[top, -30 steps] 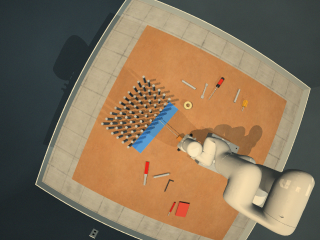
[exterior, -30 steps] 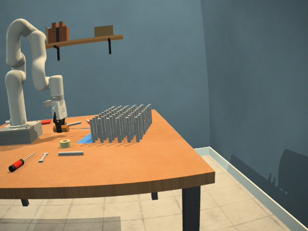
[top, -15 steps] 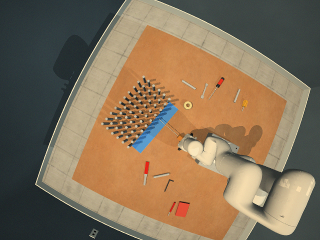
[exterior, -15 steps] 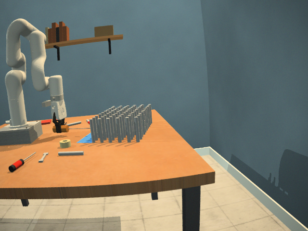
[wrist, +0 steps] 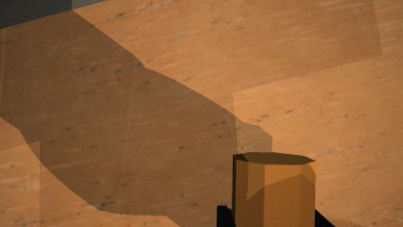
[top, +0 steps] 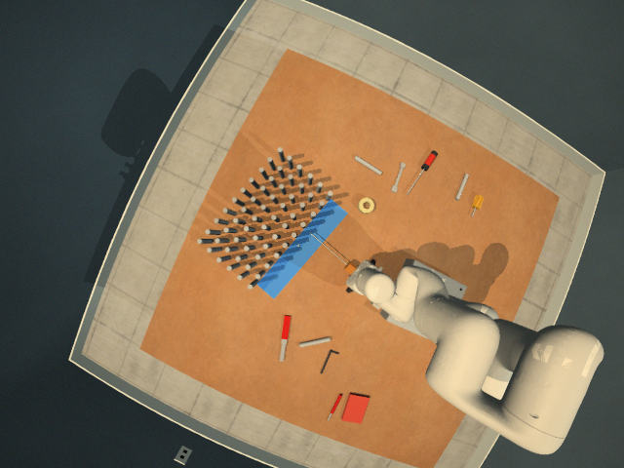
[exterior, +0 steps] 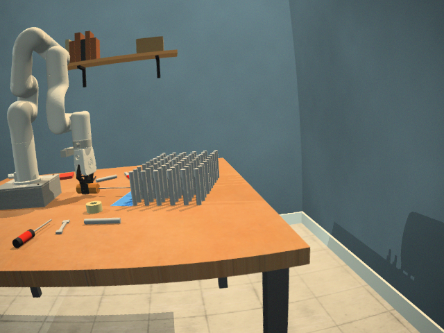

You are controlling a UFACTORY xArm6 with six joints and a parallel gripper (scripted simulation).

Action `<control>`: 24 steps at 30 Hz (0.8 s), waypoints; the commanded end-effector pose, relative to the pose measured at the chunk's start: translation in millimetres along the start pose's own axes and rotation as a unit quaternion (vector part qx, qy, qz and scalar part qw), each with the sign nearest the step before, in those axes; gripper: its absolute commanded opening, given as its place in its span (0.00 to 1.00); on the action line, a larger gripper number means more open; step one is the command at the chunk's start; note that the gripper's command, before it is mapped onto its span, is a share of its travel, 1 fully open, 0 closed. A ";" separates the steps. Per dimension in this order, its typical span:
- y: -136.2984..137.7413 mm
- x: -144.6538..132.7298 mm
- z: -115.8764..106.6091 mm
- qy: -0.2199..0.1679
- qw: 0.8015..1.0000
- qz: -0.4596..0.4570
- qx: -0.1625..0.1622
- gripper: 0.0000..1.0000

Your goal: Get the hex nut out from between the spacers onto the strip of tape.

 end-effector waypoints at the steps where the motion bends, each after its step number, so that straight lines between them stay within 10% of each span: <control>1: 0.2 -1.1 2.4 -0.001 1.000 0.000 -0.001 0.00; 24: 0.1 -1.0 5.4 -0.001 1.000 0.000 -0.001 0.00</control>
Point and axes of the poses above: the point where the finger pads meet when closed, its own z axis out along the fingers, its own y axis across the jaws, x = y × z, the point moved 5 cm from there along -z, back along the fingers, and after that the axes turned 12 degrees about -z, right-handed, at the moved point
